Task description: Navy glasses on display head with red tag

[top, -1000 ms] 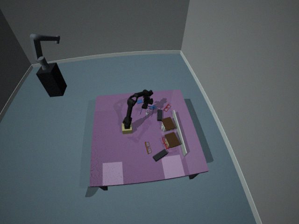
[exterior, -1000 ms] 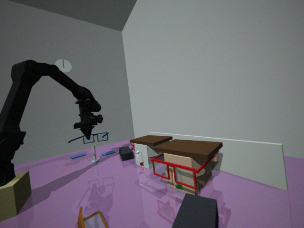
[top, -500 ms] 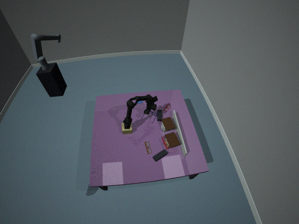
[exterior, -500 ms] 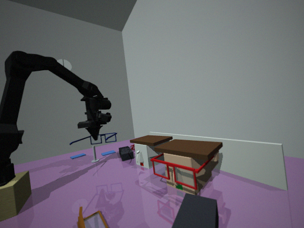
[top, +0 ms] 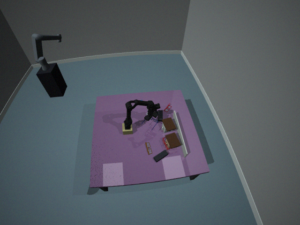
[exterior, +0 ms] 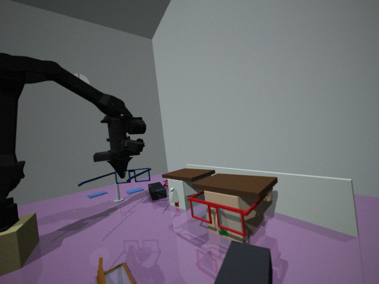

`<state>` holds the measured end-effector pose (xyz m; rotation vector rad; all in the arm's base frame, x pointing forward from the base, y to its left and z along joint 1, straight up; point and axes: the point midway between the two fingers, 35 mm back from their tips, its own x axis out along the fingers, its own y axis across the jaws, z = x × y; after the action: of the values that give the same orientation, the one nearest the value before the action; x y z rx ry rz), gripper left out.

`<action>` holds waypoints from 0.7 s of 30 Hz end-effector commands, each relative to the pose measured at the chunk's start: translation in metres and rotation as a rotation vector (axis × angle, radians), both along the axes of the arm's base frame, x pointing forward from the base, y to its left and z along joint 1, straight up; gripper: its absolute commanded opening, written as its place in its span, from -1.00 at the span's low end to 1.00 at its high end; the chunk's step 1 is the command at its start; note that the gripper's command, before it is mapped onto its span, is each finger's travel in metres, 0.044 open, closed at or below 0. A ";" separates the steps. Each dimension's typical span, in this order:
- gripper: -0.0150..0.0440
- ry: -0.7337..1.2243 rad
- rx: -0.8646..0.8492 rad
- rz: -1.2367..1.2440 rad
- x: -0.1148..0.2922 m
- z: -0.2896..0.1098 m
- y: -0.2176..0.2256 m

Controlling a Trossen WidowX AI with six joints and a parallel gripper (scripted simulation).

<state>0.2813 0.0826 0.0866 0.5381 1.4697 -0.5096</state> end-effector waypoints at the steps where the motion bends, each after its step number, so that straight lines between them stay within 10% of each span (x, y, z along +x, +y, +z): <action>1: -0.49 0.004 0.002 -0.032 -0.004 -0.002 -0.019; 21: -0.49 0.004 0.002 -0.048 -0.003 -0.020 -0.026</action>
<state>0.2799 0.0569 0.0728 0.5810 1.4516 -0.5482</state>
